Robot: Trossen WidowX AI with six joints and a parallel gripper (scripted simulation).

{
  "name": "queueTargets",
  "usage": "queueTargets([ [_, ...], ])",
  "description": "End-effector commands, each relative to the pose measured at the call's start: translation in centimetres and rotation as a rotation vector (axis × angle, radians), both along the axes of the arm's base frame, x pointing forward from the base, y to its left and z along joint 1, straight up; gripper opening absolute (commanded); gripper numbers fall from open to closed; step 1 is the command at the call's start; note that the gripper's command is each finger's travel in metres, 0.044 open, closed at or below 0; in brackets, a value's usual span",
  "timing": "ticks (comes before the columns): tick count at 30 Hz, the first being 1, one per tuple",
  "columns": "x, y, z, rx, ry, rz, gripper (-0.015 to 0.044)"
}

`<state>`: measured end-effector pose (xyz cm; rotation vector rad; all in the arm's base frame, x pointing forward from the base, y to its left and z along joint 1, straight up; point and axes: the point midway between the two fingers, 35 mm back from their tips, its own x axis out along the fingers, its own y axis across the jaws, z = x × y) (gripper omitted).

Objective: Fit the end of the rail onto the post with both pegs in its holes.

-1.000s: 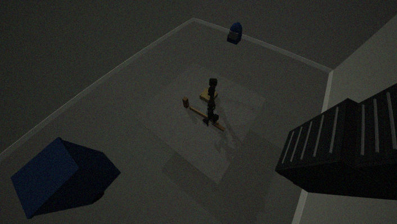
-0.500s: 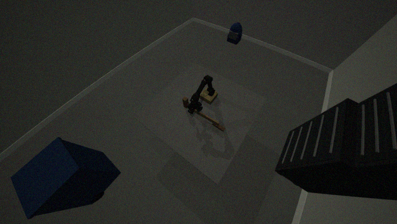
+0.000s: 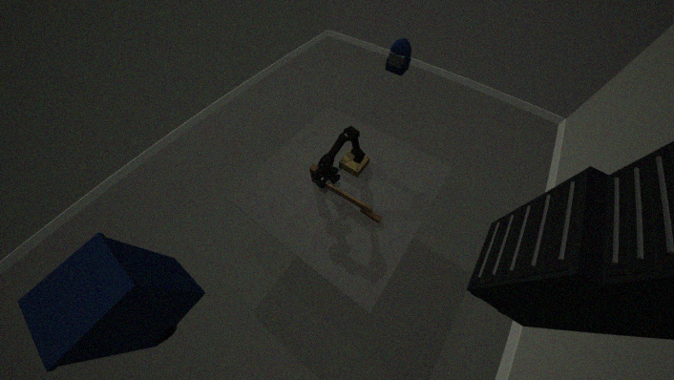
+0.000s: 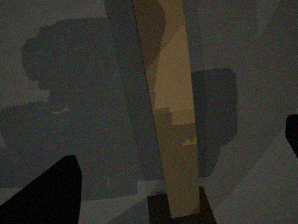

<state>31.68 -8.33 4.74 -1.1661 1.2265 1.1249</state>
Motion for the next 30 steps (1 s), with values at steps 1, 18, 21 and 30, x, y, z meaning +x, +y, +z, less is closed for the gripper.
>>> queueTargets([
  [1,-0.1,-0.1,-0.7,-0.003,0.006,0.005,0.044],
  [18,0.1,-0.1,-3.4,-0.003,0.006,0.005,0.044],
  [21,0.1,-0.1,-3.9,-0.003,0.006,0.005,0.044],
  [30,0.0,-0.1,-5.4,-0.003,0.006,0.005,0.044],
])
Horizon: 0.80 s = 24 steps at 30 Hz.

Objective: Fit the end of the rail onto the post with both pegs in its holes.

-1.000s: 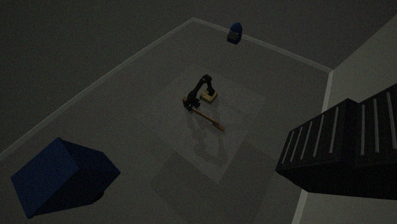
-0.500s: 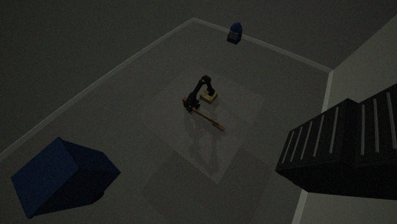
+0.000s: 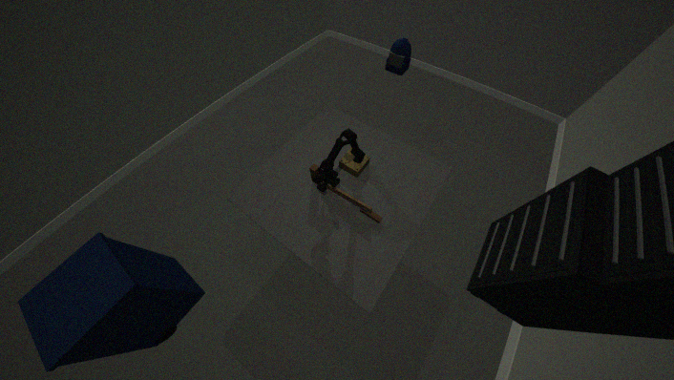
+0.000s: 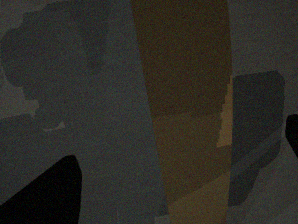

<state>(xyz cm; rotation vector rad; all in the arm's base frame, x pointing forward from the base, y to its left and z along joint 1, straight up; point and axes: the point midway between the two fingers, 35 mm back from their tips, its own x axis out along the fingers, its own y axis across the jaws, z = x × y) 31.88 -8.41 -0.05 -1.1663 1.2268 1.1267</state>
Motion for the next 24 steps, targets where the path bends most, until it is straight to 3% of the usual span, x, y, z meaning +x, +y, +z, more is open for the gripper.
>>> queueTargets([
  [1,-0.2,0.0,-0.7,-0.003,0.005,0.003,0.044],
  [10,-0.3,0.0,-1.9,-0.003,0.005,0.003,0.044],
  [24,-0.3,0.0,-1.9,-0.003,0.005,0.003,0.0072],
])
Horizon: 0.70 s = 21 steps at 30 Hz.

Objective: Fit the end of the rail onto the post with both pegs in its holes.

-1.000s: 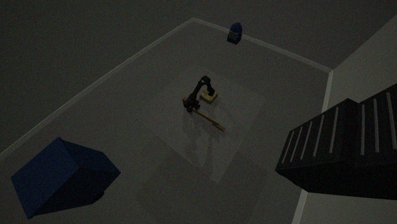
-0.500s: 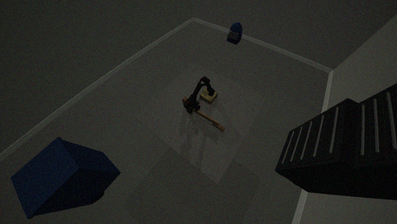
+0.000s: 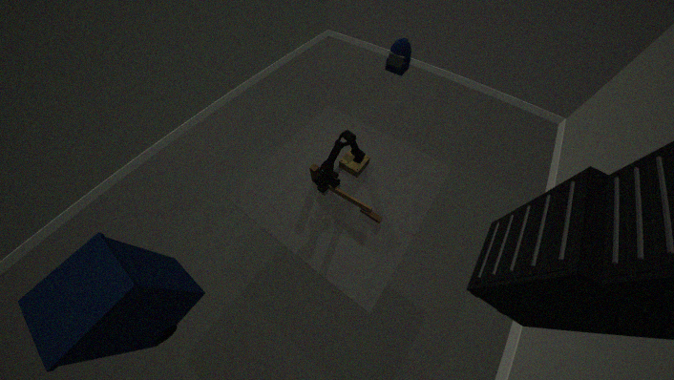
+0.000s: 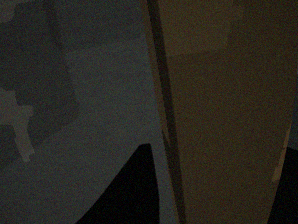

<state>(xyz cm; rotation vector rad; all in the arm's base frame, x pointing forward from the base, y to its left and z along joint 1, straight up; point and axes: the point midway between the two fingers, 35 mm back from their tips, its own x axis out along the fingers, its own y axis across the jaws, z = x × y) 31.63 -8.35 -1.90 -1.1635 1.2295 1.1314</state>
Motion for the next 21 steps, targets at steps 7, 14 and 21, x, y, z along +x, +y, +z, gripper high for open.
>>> queueTargets([
  [7,-0.01,-0.07,-0.03,-0.004,0.0,0.003,0.0026],
  [14,-0.01,-0.07,-0.03,-0.004,0.0,0.003,0.0],
  [21,-0.01,0.0,0.06,-0.004,0.0,0.003,0.0],
])
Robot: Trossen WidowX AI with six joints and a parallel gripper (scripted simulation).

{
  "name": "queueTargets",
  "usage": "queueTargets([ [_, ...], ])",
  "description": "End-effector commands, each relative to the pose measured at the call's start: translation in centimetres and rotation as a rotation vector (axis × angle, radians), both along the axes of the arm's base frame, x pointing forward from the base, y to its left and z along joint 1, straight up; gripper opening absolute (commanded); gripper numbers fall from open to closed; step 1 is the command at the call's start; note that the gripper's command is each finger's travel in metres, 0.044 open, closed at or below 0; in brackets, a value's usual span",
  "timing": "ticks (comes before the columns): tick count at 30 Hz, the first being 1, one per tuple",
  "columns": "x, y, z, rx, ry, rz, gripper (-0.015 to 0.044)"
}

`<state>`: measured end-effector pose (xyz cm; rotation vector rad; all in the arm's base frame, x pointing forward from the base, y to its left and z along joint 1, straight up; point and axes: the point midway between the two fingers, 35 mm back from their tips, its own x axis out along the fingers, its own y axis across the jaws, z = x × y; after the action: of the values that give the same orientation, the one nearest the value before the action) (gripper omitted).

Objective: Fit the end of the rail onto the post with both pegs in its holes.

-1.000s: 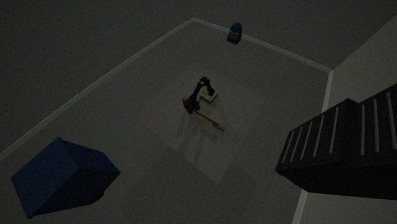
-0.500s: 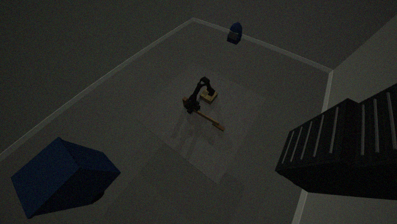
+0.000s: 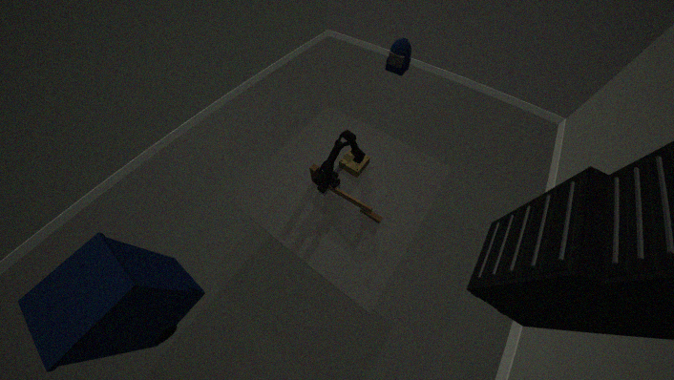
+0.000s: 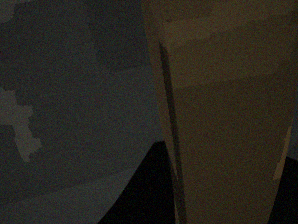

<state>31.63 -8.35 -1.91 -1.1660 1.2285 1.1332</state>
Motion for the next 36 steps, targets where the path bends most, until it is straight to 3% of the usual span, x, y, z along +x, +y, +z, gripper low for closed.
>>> queueTargets([
  [1,0.0,0.0,0.1,-0.003,0.0,0.0,0.0],
  [36,0.0,0.0,1.9,-0.004,0.0,0.0,0.0],
])
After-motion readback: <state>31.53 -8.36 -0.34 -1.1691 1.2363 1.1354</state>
